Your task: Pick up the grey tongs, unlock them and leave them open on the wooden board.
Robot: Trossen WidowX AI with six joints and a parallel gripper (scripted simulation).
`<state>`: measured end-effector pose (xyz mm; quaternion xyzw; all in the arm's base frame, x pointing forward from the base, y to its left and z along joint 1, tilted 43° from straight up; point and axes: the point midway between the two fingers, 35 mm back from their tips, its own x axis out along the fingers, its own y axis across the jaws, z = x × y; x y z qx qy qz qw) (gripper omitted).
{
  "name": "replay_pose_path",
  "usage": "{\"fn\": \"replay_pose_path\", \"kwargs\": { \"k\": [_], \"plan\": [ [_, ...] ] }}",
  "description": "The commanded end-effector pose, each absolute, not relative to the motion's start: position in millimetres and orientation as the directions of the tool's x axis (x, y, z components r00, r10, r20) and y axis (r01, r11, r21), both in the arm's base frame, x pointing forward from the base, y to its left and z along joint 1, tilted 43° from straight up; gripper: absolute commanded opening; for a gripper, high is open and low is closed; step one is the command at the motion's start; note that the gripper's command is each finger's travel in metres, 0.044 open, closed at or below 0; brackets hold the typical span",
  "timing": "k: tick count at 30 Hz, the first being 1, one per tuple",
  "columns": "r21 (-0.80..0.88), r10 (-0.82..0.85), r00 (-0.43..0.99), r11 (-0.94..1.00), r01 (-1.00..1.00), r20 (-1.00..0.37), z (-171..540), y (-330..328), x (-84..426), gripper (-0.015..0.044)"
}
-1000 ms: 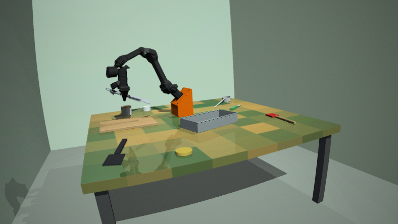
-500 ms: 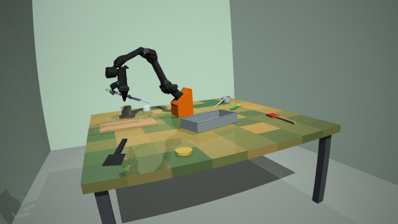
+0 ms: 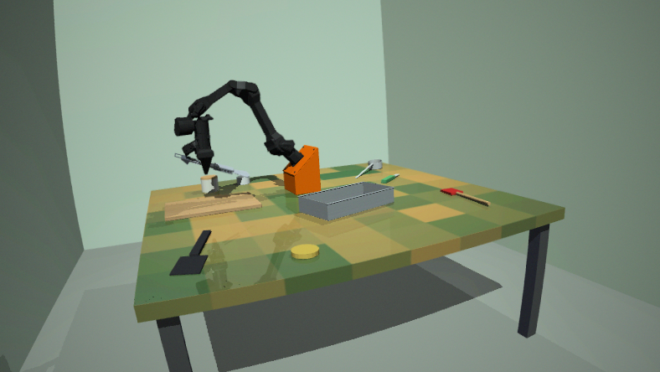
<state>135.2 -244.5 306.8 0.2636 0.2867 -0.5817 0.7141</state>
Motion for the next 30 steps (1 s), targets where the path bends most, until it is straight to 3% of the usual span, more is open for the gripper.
{"fn": "replay_pose_path", "kwargs": {
  "k": [1,30],
  "plan": [
    [0.04,-0.676,0.161,0.191,0.981,-0.719,300,-249,138,-0.015],
    [0.036,-0.678,0.159,0.191,0.981,-0.718,266,-282,145,-0.015]
  ]
}}
